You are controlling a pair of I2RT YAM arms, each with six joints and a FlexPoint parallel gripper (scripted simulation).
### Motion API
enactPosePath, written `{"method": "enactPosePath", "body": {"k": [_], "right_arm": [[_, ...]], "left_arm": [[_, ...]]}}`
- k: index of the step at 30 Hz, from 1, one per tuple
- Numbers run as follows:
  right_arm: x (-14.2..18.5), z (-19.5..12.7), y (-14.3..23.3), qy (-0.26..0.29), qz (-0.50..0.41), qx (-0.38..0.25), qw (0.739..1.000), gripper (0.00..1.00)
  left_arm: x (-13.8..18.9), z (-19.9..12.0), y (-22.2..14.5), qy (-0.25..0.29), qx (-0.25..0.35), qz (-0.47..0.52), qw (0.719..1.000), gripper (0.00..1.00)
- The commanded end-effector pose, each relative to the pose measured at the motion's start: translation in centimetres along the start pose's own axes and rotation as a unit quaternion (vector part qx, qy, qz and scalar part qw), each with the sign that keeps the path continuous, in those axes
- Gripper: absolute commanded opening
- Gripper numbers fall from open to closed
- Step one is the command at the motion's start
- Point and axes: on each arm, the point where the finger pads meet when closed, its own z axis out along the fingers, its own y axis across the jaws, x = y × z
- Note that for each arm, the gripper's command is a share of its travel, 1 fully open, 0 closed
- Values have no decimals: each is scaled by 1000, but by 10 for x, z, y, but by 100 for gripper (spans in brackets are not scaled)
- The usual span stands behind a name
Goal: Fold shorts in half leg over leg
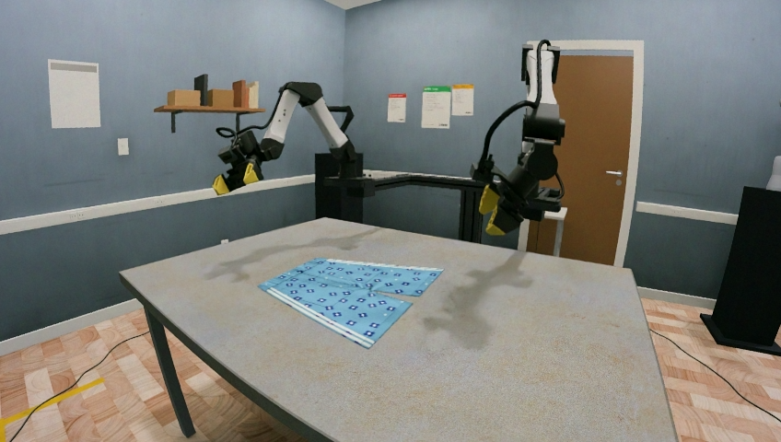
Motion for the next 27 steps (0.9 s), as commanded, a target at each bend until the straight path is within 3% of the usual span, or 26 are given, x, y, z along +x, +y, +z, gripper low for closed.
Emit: {"method": "enactPosePath", "body": {"k": [1, 17, 18, 20, 21, 24, 27], "right_arm": [[-6, 0, 2, -6, -6, -2, 1000, 100], [-6, 0, 2, -6, -6, -2, 1000, 100], [30, 5, 9, 34, 37, -4, 999, 57], [35, 7, 10, 41, 63, 4, 997, 57], [20, 6, 13, 32, 68, 8, 997, 57], [36, 8, 22, 55, 130, 24, 990, 57], [45, 9, 31, 69, 176, 38, 981, 57]], "left_arm": [[-4, -2, 2, -3, -5, 6, 1000, 100], [-4, -2, 2, -3, -5, 6, 1000, 100], [1, 13, -7, 10, 14, -2, 1000, 57], [0, 19, -10, 22, 15, -10, 1000, 57], [-10, 17, -4, 23, 2, -4, 1000, 57], [-6, 41, -19, 57, 19, -25, 998, 57], [-23, 51, -16, 72, 5, -19, 997, 57]]}}
